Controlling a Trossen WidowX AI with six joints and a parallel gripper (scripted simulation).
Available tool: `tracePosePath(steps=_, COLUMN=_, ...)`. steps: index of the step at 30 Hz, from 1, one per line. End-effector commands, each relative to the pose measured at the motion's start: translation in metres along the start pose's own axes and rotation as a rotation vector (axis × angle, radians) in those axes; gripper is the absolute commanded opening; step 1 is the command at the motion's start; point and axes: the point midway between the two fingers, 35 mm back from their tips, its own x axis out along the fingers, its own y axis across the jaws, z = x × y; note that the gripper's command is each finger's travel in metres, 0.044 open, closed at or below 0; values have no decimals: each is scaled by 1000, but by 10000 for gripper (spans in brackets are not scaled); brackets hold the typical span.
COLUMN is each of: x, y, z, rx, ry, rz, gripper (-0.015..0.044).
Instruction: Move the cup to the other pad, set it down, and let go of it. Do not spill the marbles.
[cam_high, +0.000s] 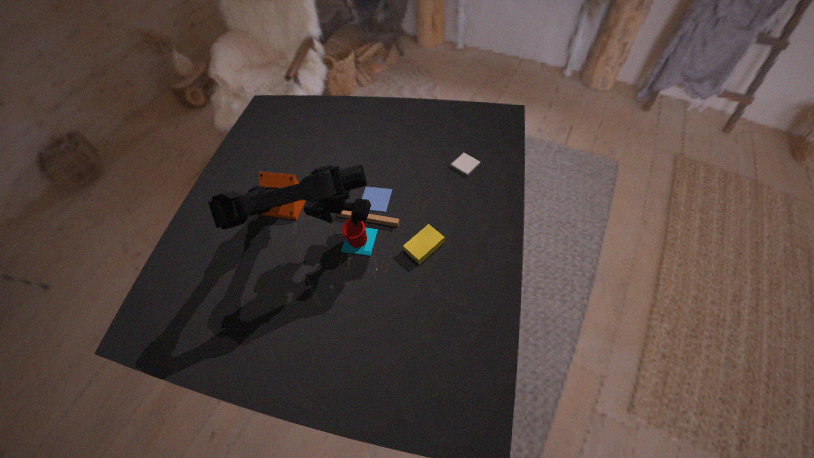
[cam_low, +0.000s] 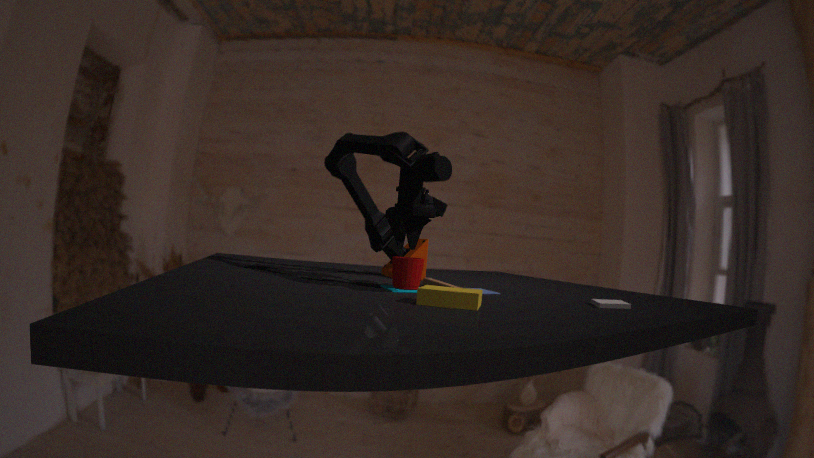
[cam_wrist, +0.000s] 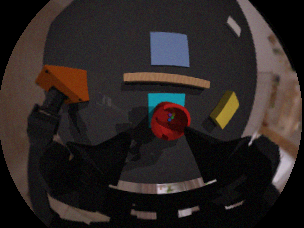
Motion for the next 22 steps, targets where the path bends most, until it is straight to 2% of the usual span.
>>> tracePosePath(steps=1, x=-9, y=-1, z=1, rx=-1, ry=-3, rz=-5, gripper=440)
tracePosePath(steps=16, x=-59, y=-3, z=0, rx=-34, ry=-8, rz=-26, gripper=440)
tracePosePath(steps=22, x=-56, y=-3, z=0, rx=-35, ry=-7, rz=-32, gripper=440)
